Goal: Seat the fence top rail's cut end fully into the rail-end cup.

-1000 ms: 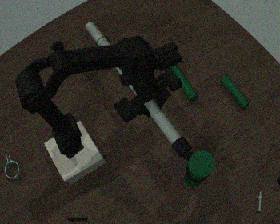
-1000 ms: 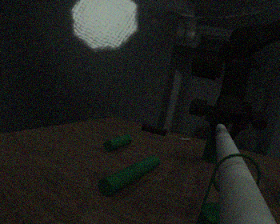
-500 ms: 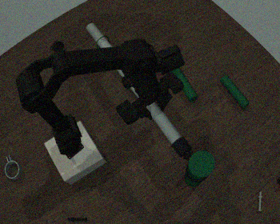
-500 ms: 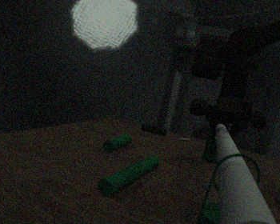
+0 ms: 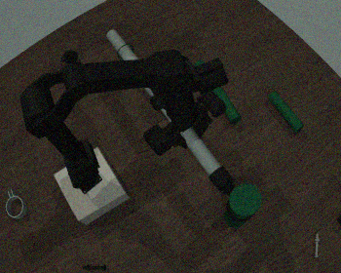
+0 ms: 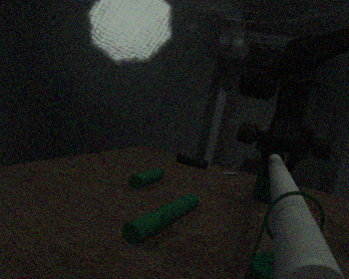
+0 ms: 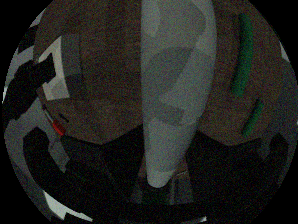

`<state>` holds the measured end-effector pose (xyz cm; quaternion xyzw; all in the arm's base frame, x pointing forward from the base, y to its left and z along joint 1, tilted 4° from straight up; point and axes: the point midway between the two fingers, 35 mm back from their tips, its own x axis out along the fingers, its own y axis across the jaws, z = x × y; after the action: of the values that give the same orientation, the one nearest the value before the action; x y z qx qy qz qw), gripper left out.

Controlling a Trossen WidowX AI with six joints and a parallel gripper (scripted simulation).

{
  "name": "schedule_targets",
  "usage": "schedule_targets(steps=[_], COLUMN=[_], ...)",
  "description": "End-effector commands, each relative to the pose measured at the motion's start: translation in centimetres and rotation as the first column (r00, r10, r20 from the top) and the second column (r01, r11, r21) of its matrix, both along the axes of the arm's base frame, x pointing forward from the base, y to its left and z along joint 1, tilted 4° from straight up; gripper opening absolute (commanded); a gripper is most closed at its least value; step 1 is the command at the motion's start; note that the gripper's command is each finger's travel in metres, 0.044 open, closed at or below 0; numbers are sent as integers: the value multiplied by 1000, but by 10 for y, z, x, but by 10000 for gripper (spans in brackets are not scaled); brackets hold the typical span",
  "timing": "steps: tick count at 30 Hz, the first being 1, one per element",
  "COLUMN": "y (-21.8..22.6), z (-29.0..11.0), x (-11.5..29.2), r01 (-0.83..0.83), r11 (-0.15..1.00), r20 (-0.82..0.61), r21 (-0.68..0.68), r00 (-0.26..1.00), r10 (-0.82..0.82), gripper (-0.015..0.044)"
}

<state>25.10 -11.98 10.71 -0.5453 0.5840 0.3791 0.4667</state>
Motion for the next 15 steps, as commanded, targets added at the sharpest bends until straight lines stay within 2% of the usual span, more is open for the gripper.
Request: schedule_targets(steps=[1,8,15], y=[0,0,0], z=[0,0,0], x=[0,0,0], r01=[0,0,0], r11=[1000,1000,1000], r20=[0,0,0], r21=[0,0,0], r00=[1000,1000,1000], r10=[0,0,0], gripper=[0,0,184])
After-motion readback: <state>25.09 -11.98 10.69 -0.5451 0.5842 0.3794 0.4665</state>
